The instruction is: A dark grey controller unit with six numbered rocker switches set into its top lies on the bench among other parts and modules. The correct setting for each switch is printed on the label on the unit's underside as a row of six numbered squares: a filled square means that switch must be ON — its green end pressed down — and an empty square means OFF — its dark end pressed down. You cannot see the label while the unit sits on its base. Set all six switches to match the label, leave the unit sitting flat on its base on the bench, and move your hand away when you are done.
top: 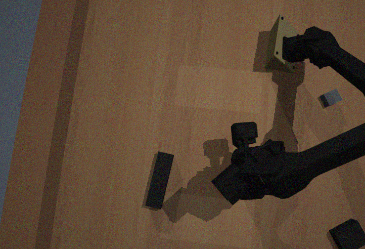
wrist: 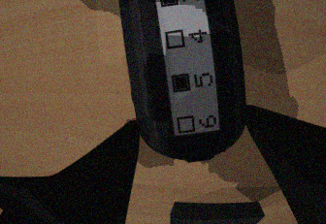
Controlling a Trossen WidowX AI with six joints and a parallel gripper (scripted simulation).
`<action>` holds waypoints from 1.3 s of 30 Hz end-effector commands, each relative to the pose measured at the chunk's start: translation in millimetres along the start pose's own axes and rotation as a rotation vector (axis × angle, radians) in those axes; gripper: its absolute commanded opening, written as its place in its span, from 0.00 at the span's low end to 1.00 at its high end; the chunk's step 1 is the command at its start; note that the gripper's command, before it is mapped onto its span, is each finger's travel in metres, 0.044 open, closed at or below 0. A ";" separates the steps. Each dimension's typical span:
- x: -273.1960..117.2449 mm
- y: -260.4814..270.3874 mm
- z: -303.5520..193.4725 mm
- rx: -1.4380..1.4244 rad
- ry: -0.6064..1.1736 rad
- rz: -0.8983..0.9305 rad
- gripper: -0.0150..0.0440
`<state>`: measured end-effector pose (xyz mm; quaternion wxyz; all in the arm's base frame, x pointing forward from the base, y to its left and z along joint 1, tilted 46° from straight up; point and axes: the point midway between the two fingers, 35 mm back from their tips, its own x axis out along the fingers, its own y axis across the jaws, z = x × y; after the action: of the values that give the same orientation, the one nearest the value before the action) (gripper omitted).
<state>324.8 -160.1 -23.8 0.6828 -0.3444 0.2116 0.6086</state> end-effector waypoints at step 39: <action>-29.4 -0.6 21.7 -0.004 0.001 -0.001 0.82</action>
<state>318.0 -164.9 6.4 0.6824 -0.3448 0.2125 0.6085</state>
